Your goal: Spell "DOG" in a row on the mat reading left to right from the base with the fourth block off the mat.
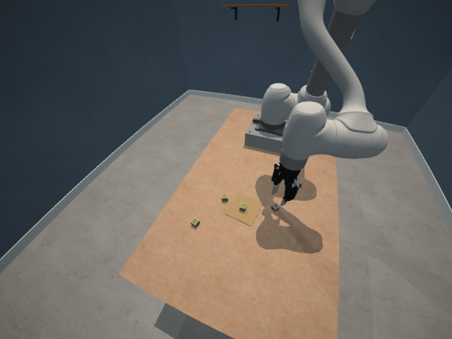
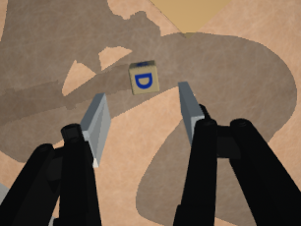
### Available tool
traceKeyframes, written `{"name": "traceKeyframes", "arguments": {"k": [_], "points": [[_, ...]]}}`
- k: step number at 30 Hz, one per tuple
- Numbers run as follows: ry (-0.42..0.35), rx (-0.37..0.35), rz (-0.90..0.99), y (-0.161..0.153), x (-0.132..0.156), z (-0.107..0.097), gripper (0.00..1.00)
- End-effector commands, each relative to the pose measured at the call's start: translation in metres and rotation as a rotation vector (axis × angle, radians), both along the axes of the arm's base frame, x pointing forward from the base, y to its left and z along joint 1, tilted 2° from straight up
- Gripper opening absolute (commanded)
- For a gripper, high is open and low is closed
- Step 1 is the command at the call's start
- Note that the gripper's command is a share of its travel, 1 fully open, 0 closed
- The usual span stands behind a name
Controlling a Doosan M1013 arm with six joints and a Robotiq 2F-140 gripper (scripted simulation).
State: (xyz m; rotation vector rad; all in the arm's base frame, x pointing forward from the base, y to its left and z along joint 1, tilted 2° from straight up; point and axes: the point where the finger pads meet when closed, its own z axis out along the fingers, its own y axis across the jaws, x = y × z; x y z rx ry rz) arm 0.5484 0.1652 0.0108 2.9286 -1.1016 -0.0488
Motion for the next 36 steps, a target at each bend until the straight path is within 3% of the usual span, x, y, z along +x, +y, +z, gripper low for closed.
{"name": "traceKeyframes", "arguments": {"k": [1, 36], "points": [[0.0, 0.0, 0.0, 0.0, 0.0, 0.0001, 0.4], [0.0, 0.0, 0.0, 0.0001, -0.0002, -0.0055, 0.4]]}}
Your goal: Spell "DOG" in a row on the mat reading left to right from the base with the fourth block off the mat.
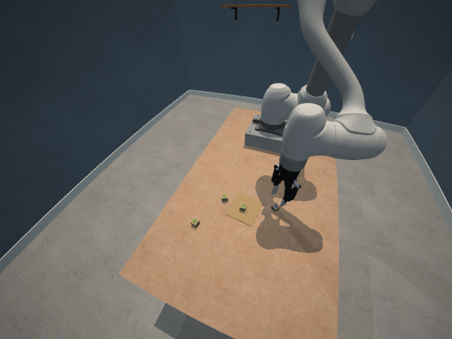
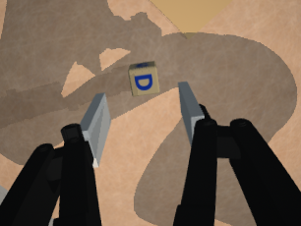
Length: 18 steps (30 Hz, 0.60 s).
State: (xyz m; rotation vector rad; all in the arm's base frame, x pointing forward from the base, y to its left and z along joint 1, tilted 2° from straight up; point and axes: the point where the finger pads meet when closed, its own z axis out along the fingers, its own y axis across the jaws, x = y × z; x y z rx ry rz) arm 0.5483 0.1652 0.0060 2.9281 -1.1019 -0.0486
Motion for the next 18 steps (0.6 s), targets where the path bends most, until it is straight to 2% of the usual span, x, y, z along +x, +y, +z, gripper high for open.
{"name": "traceKeyframes", "arguments": {"k": [1, 18], "points": [[0.0, 0.0, 0.0, 0.0, 0.0, -0.002, 0.4], [0.0, 0.0, 0.0, 0.0, -0.001, -0.023, 0.4]]}}
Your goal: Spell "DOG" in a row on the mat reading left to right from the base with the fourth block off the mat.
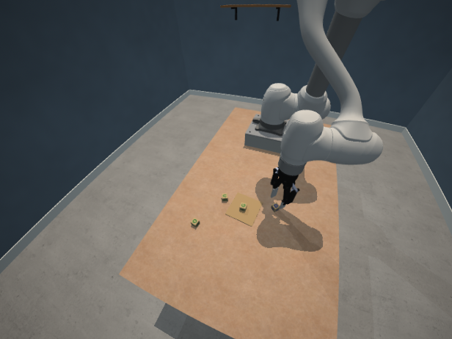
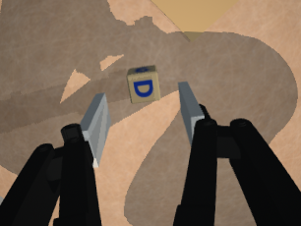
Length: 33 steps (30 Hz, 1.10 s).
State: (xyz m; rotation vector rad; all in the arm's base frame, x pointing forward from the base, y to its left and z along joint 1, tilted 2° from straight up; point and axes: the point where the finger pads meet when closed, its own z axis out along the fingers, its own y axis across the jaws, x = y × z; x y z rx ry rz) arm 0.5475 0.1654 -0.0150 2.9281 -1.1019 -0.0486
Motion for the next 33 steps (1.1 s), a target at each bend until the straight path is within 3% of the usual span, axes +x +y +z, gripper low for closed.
{"name": "traceKeyframes", "arguments": {"k": [1, 14, 33], "points": [[0.0, 0.0, 0.0, 0.0, 0.0, -0.004, 0.4], [0.0, 0.0, 0.0, 0.0, -0.001, -0.021, 0.4], [0.0, 0.0, 0.0, 0.0, -0.001, -0.026, 0.4]]}}
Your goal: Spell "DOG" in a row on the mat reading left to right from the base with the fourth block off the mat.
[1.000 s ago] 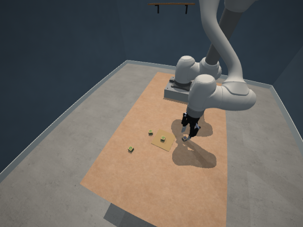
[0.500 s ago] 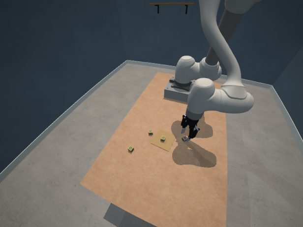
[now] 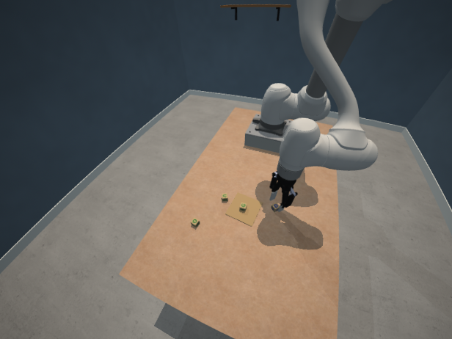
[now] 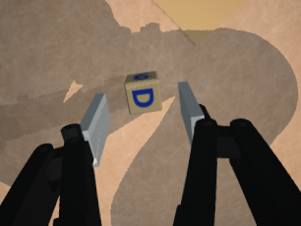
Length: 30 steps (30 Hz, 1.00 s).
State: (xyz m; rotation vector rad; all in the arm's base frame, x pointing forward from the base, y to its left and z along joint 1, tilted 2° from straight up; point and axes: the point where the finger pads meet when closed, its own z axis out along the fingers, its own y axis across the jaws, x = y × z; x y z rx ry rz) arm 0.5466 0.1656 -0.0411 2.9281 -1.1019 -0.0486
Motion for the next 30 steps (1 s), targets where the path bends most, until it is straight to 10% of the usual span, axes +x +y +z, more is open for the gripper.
{"name": "traceKeyframes", "arguments": {"k": [1, 30], "points": [[0.0, 0.0, 0.0, 0.0, 0.0, 0.0, 0.4], [0.0, 0.0, 0.0, 0.0, -0.001, -0.033, 0.4]]}}
